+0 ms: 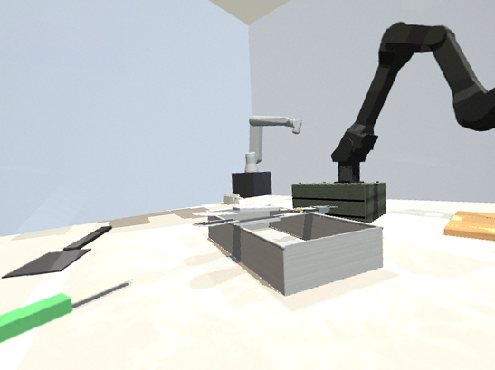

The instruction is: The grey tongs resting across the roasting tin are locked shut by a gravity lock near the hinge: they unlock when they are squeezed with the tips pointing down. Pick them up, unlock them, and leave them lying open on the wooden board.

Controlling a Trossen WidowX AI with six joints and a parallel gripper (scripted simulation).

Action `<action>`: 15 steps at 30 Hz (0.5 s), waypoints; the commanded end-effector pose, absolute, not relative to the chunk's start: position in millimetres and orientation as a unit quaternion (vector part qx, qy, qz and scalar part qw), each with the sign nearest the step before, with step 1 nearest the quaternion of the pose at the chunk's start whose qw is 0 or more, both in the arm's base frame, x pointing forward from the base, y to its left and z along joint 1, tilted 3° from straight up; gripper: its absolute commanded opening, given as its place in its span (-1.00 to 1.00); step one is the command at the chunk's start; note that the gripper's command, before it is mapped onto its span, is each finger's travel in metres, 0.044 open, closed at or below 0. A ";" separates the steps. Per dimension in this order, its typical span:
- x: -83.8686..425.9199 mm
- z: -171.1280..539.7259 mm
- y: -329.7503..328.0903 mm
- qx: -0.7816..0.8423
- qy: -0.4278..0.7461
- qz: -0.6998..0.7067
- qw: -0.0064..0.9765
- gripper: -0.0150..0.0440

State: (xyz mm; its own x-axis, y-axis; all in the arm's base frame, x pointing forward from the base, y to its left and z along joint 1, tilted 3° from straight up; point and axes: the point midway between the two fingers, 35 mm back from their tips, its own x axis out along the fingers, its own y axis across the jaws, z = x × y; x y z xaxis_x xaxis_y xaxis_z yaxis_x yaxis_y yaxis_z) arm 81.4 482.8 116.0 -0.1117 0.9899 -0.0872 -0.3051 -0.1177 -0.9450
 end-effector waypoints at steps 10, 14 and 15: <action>159.8 94.6 463.1 -0.429 -0.276 0.636 0.579 0.39; 208.7 82.0 441.7 -0.424 -0.183 0.636 0.618 0.39; 219.6 78.9 435.6 -0.421 -0.160 0.635 0.628 0.39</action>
State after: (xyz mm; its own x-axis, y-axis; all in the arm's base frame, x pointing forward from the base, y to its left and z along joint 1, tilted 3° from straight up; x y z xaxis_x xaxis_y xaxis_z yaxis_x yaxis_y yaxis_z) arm 189.3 451.1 85.7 0.0937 0.9552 -0.2808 -0.5773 -0.1776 -0.7970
